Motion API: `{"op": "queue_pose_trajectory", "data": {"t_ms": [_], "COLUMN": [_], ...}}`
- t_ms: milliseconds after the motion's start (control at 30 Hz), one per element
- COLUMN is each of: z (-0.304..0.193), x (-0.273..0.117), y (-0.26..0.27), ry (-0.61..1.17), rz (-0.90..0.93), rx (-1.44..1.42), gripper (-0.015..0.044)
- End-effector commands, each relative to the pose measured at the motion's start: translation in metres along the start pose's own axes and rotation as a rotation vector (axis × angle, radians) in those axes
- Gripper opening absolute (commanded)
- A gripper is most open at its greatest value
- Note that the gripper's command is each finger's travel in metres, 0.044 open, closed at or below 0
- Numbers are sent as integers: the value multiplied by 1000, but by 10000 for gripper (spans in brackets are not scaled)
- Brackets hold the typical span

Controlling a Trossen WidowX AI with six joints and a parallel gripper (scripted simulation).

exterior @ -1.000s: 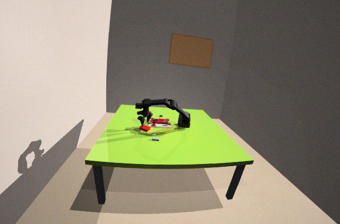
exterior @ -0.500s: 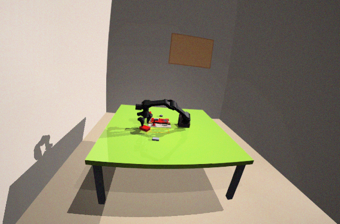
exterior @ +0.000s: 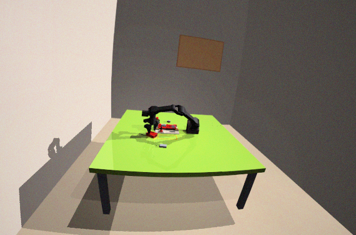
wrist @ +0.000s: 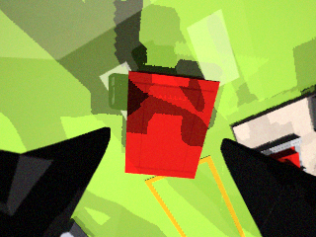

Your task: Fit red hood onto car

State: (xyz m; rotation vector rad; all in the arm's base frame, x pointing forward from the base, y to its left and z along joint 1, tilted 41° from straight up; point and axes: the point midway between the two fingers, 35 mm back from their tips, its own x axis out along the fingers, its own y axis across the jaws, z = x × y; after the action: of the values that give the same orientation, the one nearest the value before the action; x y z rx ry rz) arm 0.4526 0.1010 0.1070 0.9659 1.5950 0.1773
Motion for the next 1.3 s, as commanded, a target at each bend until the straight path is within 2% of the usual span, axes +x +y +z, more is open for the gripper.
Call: {"op": "queue_pose_trajectory", "data": {"t_ms": [0,1267], "z": [-1,-2], "x": [4,23], "y": [0,0], "ry": [4,5], "rz": [-2,-1], "rx": [6,6], "gripper": [440,440]}}
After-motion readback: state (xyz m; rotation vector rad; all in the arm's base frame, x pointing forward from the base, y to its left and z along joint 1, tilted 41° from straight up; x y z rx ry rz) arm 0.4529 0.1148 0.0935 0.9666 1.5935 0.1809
